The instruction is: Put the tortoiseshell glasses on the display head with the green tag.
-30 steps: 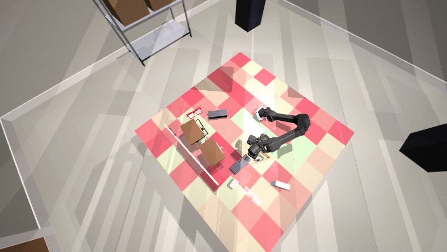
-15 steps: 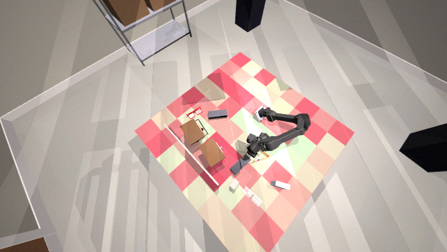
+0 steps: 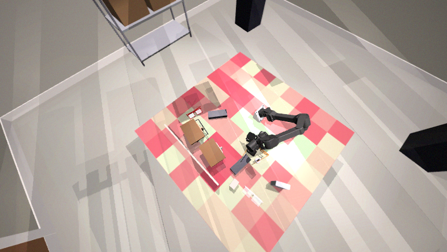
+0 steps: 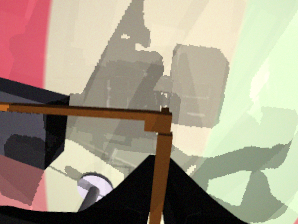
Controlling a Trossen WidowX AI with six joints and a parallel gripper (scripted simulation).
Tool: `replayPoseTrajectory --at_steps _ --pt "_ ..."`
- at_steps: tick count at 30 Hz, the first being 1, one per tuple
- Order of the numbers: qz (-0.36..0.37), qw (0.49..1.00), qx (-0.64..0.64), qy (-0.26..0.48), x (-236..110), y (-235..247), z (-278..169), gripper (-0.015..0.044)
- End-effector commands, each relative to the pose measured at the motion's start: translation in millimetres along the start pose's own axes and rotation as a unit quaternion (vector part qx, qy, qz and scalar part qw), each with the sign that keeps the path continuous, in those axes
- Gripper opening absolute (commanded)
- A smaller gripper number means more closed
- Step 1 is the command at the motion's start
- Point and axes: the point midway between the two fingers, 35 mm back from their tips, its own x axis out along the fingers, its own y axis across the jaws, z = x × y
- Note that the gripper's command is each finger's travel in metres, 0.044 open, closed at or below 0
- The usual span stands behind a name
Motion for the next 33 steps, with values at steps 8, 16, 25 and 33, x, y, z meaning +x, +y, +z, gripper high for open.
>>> replayPoseTrajectory --at_steps 8,16,25,33 --pt "-0.001 1.0 -0.002 0.0 1.0 -4.9 9.1 0.0" --pt "-0.001 1.0 -0.002 0.0 1.0 -6.9 15.0 0.0" --pt "-0.001 1.0 -0.002 0.0 1.1 -8.6 22.0 0.0" --pt "-0.001 1.0 -0.002 0.0 1.1 -9.4 27.5 0.0"
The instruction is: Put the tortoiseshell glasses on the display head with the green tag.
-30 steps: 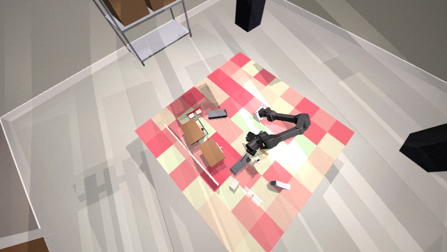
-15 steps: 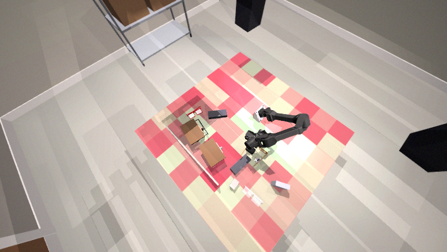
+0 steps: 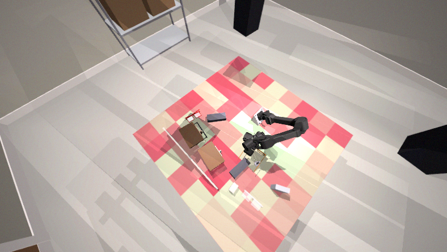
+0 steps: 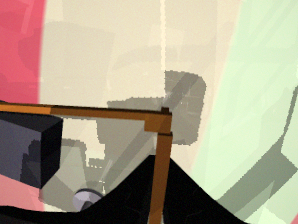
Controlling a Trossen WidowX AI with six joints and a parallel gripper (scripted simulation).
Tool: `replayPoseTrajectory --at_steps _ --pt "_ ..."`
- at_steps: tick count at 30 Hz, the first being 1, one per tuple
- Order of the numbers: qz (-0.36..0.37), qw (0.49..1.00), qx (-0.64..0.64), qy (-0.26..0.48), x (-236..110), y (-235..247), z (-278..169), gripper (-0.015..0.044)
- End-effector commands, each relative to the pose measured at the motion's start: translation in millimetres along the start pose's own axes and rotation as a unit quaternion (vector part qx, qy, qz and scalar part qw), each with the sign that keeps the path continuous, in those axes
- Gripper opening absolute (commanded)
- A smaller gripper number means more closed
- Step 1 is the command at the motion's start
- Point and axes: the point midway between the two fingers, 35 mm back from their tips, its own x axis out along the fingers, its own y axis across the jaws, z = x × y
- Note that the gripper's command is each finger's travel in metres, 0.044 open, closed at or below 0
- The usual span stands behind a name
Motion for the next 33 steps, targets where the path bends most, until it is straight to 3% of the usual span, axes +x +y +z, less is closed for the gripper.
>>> replayPoseTrajectory --at_steps 1,26,33 --pt "-0.002 1.0 -0.002 -0.002 0.9 -1.0 3.5 0.0" --pt "-0.002 1.0 -0.002 -0.002 0.9 -0.9 -5.7 0.0" --pt "-0.002 1.0 -0.001 -0.003 -20.0 0.7 -6.4 0.0"
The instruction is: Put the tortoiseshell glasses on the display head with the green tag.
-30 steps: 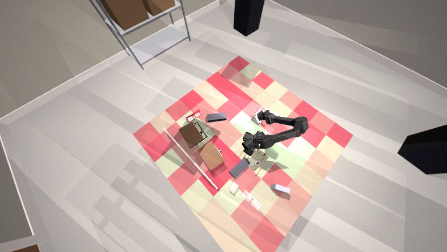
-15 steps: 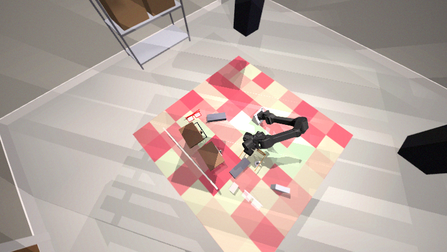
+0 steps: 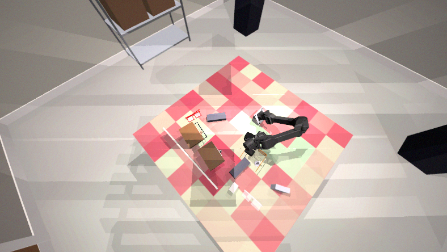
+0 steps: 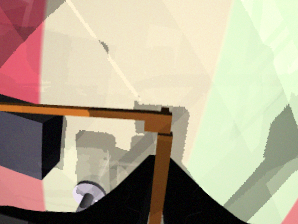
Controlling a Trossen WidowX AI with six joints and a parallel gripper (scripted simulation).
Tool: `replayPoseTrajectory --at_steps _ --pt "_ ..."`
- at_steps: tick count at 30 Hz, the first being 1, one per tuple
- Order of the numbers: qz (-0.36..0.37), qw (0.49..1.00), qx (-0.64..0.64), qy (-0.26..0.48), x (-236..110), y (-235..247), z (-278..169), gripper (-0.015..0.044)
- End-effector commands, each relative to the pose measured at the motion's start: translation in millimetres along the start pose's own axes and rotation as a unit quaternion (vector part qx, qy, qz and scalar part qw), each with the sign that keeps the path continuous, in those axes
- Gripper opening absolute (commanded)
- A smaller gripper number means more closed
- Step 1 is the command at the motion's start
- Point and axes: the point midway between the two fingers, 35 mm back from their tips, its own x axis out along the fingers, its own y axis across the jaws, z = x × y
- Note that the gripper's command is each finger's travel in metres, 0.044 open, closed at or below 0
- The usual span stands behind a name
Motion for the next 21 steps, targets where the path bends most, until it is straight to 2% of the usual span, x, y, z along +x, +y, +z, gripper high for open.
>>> replayPoseTrajectory --at_steps 1,8,13,21 --pt "0.003 1.0 -0.004 -0.003 -17.3 2.3 -0.7 0.0" --pt "0.002 1.0 -0.004 -0.002 -50.2 0.5 -4.1 0.0" --pt "0.003 1.0 0.004 -0.011 -52.0 -0.4 -6.3 0.0" --pt "0.022 0.995 0.06 -0.075 -60.7 -6.9 -22.0 0.0"
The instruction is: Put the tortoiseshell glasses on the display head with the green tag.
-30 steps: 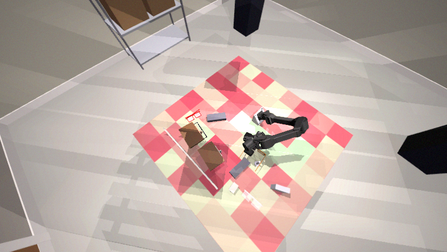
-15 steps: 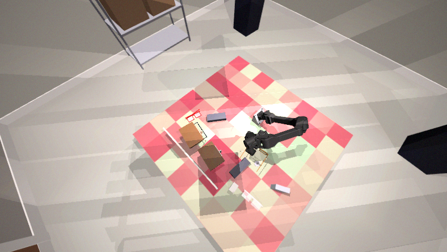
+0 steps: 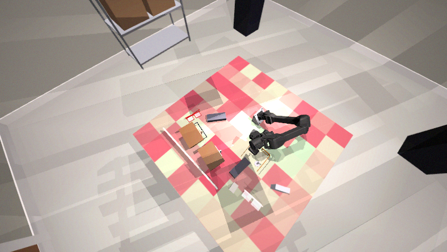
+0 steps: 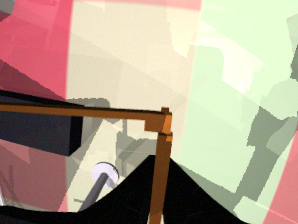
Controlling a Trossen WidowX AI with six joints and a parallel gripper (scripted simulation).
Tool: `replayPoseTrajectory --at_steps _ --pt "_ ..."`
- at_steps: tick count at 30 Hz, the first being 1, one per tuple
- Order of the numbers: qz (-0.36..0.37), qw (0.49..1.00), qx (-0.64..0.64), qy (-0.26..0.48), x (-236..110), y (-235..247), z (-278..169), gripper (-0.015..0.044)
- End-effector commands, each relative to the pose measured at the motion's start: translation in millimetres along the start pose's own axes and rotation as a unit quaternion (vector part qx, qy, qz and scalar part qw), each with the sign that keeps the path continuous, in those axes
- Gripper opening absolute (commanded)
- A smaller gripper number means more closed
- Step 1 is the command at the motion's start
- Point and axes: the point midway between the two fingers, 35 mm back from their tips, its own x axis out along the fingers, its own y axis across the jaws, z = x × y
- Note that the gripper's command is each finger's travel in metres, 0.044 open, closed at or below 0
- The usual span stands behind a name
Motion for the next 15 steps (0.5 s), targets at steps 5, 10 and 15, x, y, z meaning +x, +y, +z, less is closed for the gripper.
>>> replayPoseTrajectory --at_steps 5,10,15 --pt "0.04 0.995 0.06 -0.062 -13.7 -7.0 -15.4 0.0" --pt "0.075 0.988 0.102 -0.093 -22.9 -12.6 -24.7 0.0" --pt "0.119 0.976 0.144 -0.115 -33.0 -18.5 -33.9 0.0"
